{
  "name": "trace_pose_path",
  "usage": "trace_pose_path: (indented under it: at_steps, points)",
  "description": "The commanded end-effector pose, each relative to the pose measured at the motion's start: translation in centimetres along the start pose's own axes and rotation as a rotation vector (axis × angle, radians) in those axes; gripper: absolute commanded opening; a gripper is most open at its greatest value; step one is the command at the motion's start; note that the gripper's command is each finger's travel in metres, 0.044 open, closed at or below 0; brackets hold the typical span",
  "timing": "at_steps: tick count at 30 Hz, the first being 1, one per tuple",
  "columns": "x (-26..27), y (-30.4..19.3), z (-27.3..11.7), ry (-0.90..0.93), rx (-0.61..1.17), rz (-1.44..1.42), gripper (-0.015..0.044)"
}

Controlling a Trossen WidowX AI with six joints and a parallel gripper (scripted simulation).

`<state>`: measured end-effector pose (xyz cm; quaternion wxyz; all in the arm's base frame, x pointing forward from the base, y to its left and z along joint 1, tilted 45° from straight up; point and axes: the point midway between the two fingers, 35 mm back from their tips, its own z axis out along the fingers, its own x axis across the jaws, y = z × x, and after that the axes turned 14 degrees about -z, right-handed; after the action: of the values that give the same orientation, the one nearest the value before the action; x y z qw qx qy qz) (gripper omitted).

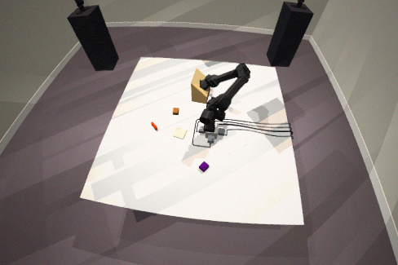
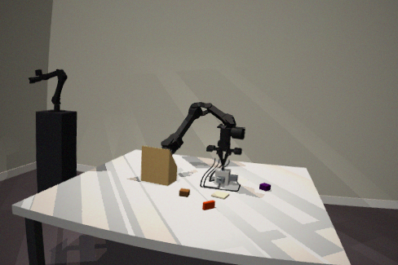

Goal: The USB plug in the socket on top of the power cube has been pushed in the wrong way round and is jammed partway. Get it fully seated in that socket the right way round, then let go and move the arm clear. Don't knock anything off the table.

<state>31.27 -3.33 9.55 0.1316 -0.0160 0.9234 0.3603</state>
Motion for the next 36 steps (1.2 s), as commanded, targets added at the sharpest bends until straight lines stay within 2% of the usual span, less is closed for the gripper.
trace_pose_path:
  at_steps: [1,36]
  points:
    - [0.0,0.01,0.08,-0.001,-0.002,0.003,0.0]
    - [-0.01,0.01,0.5,-0.001,-0.002,0.003,0.0]
